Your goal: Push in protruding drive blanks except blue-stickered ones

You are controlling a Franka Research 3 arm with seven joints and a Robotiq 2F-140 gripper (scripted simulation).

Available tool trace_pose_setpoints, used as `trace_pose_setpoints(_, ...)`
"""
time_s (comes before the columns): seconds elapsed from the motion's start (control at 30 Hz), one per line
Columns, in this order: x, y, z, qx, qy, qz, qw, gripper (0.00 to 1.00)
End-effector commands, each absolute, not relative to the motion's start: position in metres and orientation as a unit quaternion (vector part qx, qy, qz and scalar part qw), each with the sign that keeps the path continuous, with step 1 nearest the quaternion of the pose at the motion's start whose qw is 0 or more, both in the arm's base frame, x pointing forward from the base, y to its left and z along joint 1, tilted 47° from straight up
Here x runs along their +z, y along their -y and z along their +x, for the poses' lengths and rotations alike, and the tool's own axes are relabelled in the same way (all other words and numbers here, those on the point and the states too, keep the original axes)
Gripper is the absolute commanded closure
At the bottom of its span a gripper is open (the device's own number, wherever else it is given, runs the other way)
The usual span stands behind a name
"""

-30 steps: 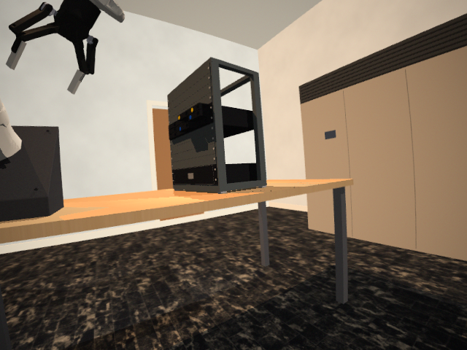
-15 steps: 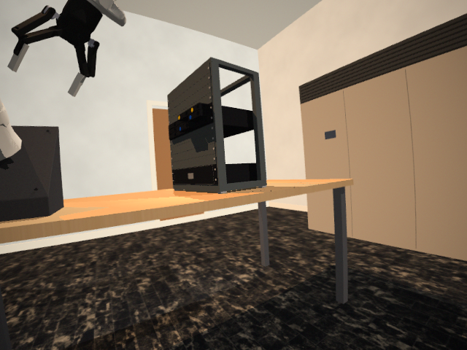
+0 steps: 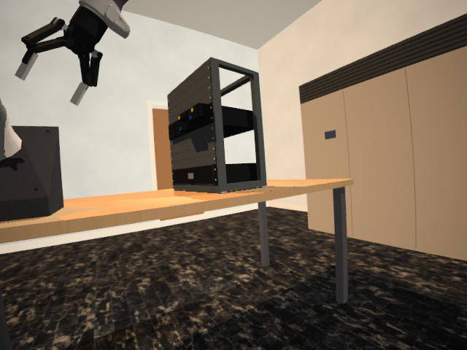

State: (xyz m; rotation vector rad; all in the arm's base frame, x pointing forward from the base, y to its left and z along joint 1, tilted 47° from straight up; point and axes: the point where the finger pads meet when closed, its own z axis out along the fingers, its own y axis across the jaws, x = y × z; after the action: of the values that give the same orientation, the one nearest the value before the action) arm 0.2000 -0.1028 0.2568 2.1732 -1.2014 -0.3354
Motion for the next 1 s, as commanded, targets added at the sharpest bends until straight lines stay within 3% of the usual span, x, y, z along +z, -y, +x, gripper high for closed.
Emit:
trace_pose_setpoints(0.0, 0.249, 0.110, 0.208, -0.119, 0.433, 0.830, 0.330, 0.00)
trace_pose_setpoints(0.97, 0.178, 0.140, 0.282, -0.031, 0.194, 0.836, 0.513, 0.00)
